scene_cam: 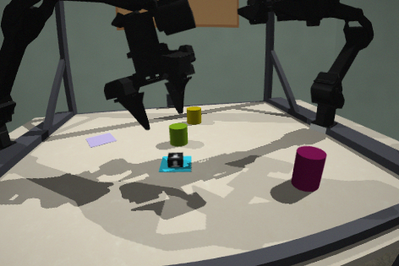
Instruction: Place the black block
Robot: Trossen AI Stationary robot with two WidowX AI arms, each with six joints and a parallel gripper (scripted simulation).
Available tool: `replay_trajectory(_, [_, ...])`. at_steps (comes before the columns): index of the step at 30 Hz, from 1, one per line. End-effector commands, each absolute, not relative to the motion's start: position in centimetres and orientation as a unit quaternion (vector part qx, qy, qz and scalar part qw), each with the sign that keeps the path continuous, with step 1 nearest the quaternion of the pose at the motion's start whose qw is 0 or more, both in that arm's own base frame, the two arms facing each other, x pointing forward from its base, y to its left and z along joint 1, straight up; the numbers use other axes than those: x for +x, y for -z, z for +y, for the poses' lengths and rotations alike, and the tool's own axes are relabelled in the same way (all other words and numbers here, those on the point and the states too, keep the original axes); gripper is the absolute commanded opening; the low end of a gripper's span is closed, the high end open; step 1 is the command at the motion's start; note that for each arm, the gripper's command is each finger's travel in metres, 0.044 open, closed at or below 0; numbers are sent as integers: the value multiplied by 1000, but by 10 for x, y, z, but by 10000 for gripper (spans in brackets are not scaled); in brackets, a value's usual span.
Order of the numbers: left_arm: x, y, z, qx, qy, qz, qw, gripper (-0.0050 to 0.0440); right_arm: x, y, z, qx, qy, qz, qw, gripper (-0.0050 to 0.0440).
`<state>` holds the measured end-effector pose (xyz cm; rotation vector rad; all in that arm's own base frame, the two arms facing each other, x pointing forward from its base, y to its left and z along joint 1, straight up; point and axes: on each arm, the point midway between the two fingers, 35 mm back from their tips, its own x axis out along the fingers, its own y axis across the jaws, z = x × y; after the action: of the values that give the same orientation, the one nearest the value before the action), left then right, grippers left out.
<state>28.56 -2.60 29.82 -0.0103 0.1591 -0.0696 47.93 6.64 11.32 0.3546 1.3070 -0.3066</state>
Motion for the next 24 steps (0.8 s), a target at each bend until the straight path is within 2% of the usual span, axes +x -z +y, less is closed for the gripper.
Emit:
replay_trajectory(1, [302,-308,-16,-3,22,37,999,440,477,-140,63,108,69,576,808,440])
replay_trajectory(7, [314,-322,-2,1,3,-19,1000,440,473,-150,60,7,-19,563,826,440])
replay_trajectory(24, [314,-330,0,0,0,-34,999,440,474,-148,60,-41,-60,557,827,440])
